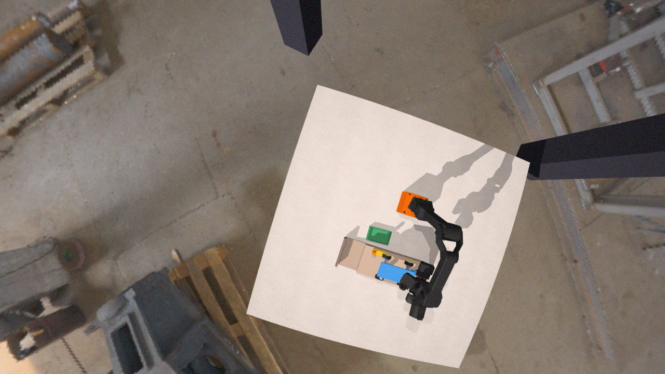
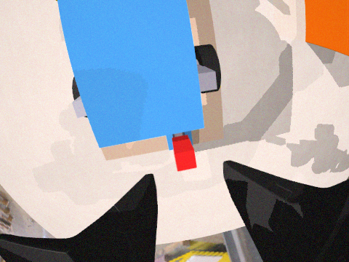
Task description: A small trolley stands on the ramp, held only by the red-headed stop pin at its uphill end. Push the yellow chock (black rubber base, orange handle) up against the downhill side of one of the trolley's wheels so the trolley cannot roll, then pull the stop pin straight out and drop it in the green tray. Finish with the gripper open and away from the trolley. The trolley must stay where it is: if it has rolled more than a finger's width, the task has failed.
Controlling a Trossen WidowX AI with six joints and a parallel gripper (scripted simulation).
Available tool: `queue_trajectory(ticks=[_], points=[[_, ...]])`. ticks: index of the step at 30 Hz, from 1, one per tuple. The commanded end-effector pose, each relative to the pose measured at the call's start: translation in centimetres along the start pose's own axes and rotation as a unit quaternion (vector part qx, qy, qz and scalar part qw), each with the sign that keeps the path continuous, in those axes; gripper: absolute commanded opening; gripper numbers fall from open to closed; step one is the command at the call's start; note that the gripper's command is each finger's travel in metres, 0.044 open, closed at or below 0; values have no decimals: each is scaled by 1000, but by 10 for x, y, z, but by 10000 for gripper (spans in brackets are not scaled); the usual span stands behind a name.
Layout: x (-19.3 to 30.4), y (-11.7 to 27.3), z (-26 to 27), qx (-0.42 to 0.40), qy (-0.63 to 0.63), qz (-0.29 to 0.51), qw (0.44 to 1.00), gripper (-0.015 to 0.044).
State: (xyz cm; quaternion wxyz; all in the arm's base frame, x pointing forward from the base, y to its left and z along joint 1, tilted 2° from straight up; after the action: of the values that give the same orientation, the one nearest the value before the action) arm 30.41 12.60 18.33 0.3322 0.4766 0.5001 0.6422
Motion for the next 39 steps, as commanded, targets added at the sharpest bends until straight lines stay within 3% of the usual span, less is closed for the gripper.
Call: queue_trajectory(ticks=[1,39], points=[[4,1,1,2,19,6,1000,190],[4,-49,1,2,19,7,1000,190]])
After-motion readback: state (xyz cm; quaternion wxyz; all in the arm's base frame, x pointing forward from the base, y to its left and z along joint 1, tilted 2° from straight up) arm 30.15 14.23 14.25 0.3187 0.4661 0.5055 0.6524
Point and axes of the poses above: the point midway between the two fingers, 35 mm back from their tips, its own y axis back along the fingers, its own z axis across the jaws, x = y × z, the point moved 6 cm from there along y, back along the fingers, and after that the axes turned 10 degrees about y, right-handed, at the moved point
